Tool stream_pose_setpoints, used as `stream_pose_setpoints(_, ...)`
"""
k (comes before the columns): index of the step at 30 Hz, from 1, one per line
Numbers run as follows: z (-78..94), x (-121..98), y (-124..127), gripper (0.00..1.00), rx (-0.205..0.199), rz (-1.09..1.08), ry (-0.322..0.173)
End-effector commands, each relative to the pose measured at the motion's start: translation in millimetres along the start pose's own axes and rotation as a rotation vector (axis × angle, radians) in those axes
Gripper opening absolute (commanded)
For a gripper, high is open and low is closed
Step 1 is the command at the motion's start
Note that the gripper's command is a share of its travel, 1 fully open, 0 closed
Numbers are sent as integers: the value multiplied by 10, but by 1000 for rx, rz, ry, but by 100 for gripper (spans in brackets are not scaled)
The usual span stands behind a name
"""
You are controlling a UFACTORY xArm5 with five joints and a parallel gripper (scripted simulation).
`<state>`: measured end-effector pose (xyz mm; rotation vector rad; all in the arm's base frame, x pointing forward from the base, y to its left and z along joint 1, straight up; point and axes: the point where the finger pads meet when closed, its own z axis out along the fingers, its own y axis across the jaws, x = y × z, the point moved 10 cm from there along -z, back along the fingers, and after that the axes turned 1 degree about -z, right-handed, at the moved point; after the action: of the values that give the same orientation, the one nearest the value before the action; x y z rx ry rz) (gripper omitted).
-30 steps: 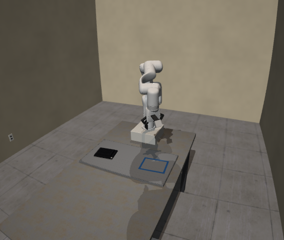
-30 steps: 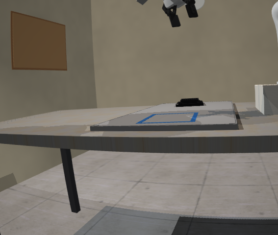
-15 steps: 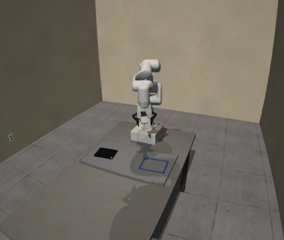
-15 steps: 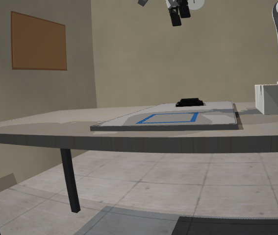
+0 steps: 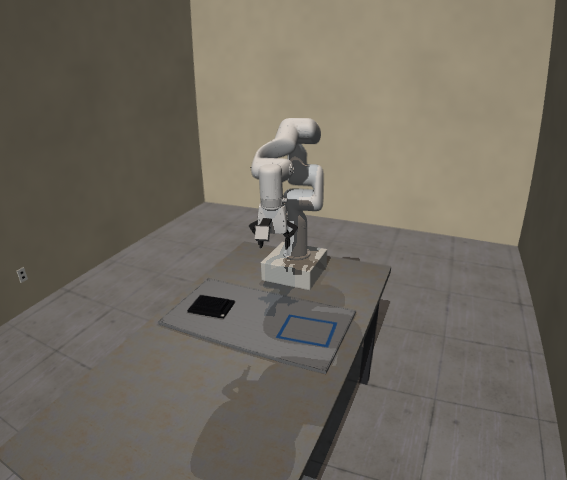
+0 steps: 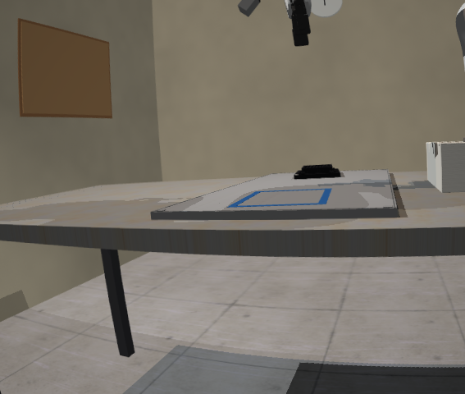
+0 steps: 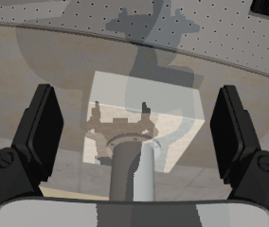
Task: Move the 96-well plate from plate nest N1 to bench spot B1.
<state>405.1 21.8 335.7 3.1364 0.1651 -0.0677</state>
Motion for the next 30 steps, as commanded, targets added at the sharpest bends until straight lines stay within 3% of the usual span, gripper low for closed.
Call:
stream_pose_setpoints(1, 105, -11, 165, 100, 2, 130, 6)
stream_pose_setpoints(30, 841, -110, 1177, 100, 16, 963, 24)
